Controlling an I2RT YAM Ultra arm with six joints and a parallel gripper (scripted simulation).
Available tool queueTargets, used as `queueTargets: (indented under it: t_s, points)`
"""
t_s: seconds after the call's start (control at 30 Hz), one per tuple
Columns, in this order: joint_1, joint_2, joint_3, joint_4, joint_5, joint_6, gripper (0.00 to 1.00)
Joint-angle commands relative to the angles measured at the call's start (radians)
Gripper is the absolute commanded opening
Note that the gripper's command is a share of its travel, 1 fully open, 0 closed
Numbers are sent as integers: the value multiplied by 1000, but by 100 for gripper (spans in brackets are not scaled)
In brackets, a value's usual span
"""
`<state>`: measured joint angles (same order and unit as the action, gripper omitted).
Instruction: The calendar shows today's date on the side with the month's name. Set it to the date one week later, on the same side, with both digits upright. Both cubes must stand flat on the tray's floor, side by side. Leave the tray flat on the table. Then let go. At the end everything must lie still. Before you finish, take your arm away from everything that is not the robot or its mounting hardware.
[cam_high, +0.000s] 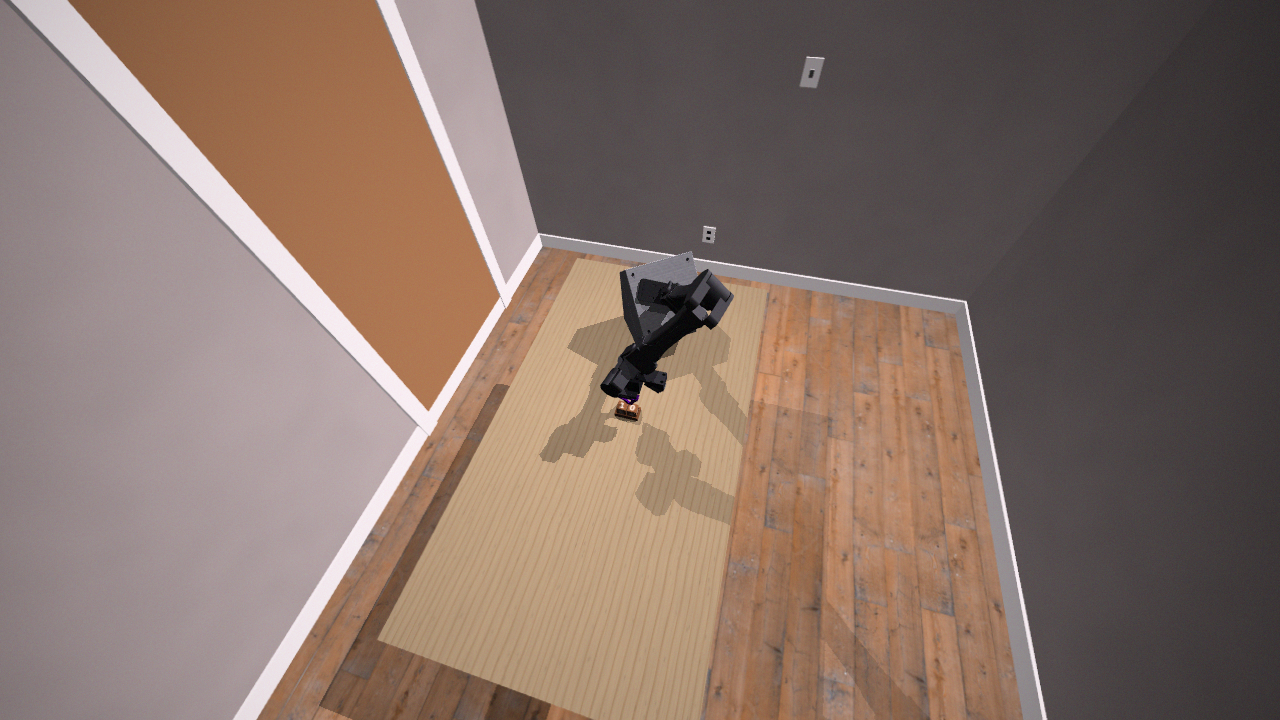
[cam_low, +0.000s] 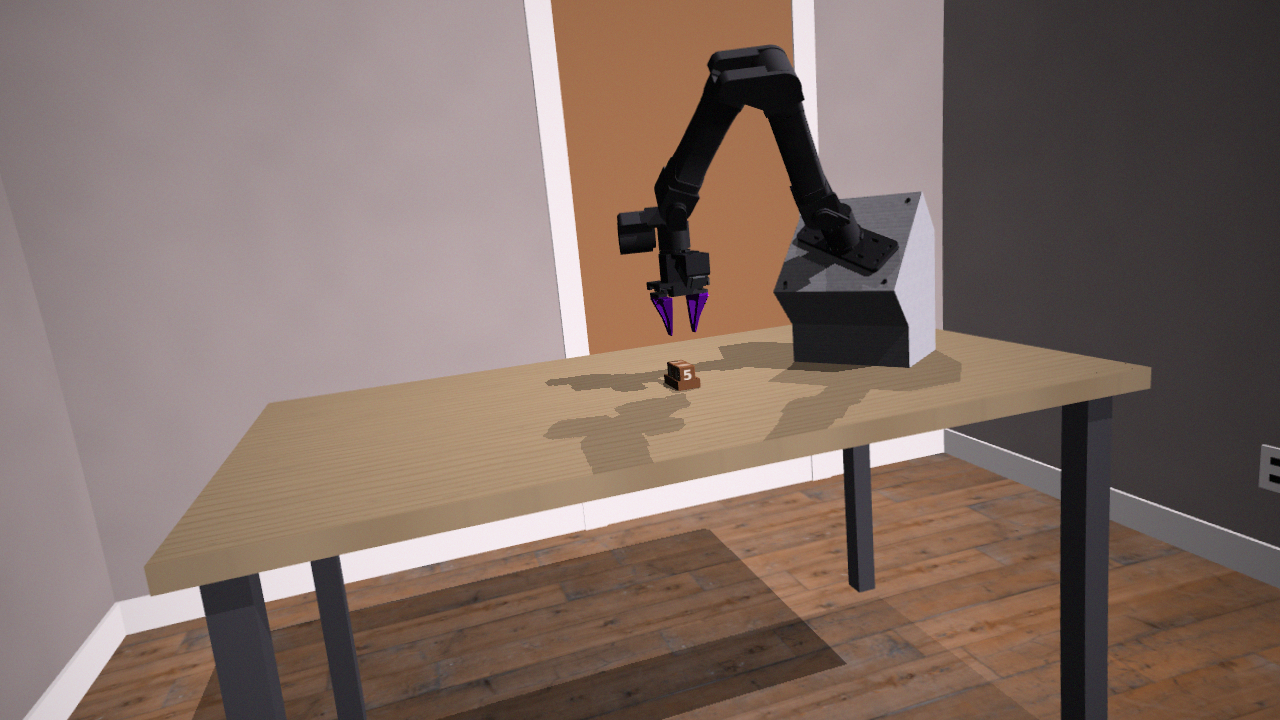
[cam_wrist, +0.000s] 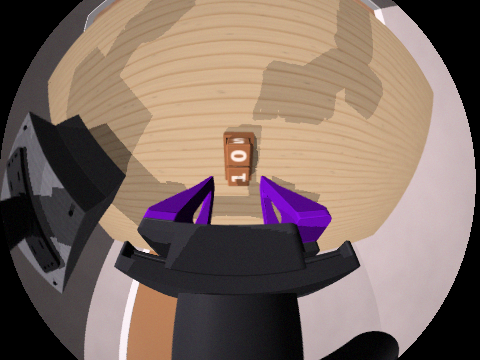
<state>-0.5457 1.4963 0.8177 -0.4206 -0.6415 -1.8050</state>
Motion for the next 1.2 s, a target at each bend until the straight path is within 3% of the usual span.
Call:
queueTargets:
  t_s: [0.0, 0.7, 1.17]
  points:
    - [-8, -7, 3, 3, 0, 3, 47]
    - [28, 35, -11, 82, 17, 42, 47]
    - [77, 102, -24, 191, 41, 94, 47]
